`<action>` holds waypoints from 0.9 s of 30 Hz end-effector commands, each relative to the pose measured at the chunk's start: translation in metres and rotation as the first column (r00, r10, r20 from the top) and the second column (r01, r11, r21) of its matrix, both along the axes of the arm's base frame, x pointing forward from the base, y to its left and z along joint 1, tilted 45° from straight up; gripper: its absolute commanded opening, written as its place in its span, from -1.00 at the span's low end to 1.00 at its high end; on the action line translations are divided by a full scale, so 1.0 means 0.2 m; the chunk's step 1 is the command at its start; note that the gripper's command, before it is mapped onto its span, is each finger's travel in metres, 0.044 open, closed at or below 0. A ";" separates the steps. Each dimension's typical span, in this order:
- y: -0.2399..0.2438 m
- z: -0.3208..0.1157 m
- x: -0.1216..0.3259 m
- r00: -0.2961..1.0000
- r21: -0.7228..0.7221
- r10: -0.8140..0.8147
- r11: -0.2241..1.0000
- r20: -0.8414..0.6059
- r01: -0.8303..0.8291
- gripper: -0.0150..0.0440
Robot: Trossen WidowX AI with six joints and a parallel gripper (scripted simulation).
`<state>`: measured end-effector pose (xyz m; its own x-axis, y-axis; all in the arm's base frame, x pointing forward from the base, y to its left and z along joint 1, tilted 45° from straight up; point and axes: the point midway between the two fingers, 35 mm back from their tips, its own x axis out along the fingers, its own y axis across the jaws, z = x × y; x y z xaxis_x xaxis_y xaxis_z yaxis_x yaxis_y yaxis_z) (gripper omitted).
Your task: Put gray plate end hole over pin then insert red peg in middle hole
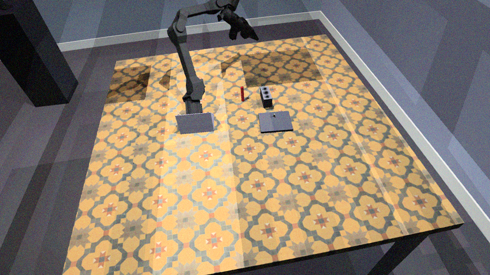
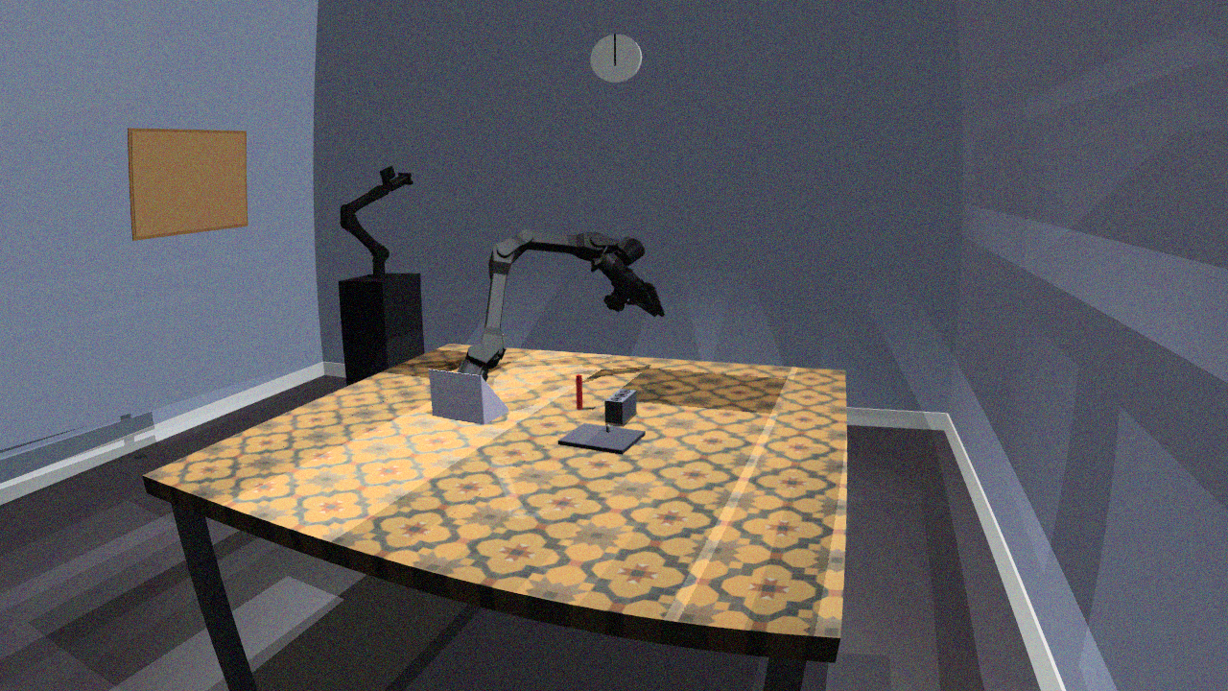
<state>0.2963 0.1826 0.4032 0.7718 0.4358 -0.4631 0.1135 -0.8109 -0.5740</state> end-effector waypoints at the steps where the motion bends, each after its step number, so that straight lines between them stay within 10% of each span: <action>1: -0.12 -0.29 0.13 0.964 -0.005 -0.077 0.997 -0.254 0.078 1.00; 11: -0.58 -0.90 0.22 0.487 0.057 -0.187 0.894 -0.853 0.444 1.00; 18: -0.93 -1.12 0.19 -0.008 0.036 0.070 0.605 -0.998 0.795 1.00; 27: -0.95 -1.18 0.19 -0.048 0.022 0.106 0.571 -0.993 0.821 1.00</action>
<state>0.3339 -0.0141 0.1716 0.0619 0.7000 -0.7115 -0.9971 0.0116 -0.0754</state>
